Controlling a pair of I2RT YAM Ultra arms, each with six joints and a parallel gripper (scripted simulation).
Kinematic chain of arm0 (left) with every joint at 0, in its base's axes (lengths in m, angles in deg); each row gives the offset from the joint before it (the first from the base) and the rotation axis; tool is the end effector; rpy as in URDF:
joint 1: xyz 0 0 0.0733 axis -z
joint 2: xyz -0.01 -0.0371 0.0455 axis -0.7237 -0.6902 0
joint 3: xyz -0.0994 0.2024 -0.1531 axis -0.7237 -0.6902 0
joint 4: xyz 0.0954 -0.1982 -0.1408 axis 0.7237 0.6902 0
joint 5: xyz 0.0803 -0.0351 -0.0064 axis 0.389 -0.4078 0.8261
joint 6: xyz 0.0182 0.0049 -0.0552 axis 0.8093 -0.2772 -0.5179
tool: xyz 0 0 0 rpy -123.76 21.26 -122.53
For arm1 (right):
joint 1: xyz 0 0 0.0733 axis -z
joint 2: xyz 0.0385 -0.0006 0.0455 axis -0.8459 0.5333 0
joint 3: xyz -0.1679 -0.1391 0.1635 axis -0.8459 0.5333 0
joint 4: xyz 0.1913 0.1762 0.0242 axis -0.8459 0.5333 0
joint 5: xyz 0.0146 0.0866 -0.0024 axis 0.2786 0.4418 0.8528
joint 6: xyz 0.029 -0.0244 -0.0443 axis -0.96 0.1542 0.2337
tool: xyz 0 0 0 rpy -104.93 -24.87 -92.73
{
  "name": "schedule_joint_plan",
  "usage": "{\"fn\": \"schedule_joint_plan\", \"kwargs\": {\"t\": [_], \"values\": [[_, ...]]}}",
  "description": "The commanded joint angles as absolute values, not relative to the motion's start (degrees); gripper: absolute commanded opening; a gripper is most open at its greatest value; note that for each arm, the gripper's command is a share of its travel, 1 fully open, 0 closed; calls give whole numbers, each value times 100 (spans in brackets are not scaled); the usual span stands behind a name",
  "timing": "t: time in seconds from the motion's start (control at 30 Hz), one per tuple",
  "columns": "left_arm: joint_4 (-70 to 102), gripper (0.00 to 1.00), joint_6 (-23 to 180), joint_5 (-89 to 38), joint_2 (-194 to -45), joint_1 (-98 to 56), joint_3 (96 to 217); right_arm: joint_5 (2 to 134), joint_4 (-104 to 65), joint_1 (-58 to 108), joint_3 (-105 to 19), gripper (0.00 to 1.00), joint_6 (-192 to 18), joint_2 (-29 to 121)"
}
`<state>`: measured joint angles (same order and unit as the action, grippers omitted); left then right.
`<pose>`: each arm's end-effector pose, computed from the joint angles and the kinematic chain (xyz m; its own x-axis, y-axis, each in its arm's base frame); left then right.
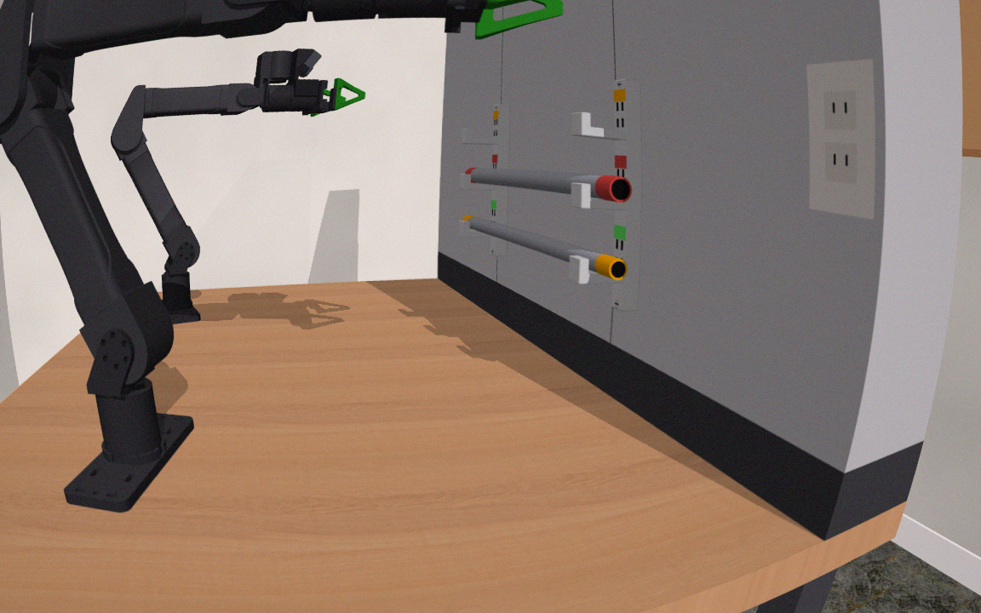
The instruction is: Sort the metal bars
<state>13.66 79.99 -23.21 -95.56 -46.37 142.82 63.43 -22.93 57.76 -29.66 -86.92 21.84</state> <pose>0.2462 0.0011 0.4042 -0.0122 0.0002 -0.9999 -0.0005 1.0000 0.0002 0.2463 0.0009 0.4041 -0.0128 0.0001 -0.9999 -0.0004 1.0000 0.0001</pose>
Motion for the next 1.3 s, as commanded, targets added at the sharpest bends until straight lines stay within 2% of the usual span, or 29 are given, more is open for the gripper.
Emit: {"fn": "schedule_joint_plan", "kwargs": {"t": [0.0, 0.53, 1.27], "values": [[1422, 100, 7998, -2323, -9510, -4636, 14333, 6342, -2404, 5777, -3086, 100, -8691, 2106], [1422, 100, 7998, -2323, -9510, -4636, 14333, 6342, -2404, 5777, -3086, 100, -8691, 2106], [696, 100, 9410, -1082, -9157, -3126, 13394, 5725, -2799, 4982, -2092, 100, -7291, 1690]]}}
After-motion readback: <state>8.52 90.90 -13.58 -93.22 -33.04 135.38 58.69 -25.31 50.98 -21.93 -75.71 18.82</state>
